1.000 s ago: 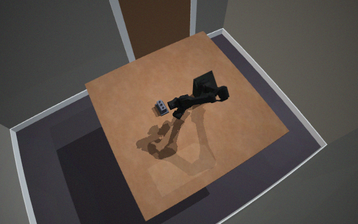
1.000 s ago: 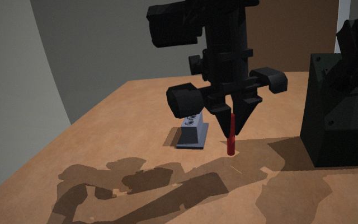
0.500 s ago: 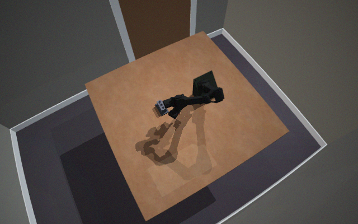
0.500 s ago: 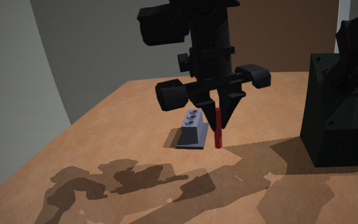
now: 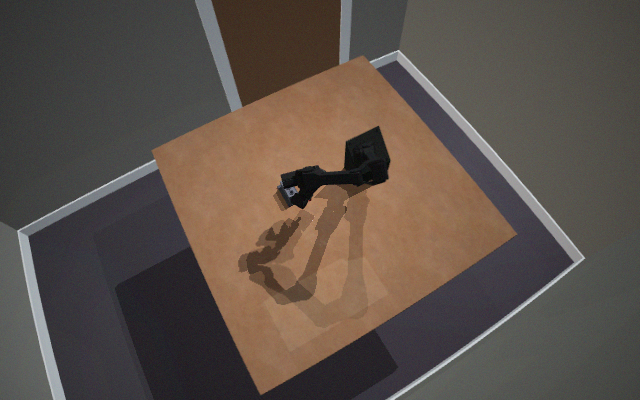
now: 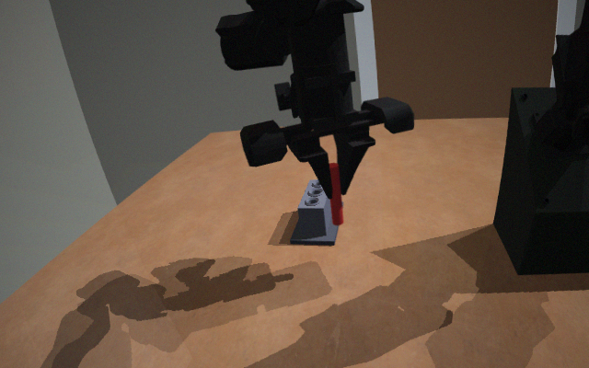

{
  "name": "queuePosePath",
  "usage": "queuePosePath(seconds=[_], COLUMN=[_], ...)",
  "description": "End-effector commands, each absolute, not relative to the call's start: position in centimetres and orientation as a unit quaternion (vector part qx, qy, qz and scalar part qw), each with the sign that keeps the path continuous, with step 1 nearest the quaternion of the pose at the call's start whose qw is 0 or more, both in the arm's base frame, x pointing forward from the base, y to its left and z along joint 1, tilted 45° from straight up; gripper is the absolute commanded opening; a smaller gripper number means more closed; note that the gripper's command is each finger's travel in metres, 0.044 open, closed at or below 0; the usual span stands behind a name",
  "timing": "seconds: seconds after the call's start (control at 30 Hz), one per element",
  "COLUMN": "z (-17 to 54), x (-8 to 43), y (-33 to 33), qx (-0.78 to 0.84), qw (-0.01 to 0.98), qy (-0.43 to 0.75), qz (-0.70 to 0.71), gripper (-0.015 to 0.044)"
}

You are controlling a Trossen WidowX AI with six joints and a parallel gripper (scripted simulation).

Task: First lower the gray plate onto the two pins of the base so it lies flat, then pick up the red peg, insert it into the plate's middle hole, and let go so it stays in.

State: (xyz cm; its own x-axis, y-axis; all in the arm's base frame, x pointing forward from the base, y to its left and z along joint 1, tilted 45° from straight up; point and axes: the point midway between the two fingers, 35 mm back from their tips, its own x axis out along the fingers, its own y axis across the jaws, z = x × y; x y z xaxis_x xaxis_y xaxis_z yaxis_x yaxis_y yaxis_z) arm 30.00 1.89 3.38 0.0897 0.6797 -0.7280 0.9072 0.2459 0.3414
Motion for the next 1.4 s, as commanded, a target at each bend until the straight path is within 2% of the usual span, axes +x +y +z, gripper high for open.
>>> queuePosePath(seconds=[0.0, 1.37], z=[2.8, -4.5], x=[30.6, 34.2], y=[0.9, -6.6], qx=[0.598, 0.607], qw=[0.436, 0.425], qy=[0.659, 0.660], qz=[-0.134, -0.126], gripper=[0.0000, 0.0000])
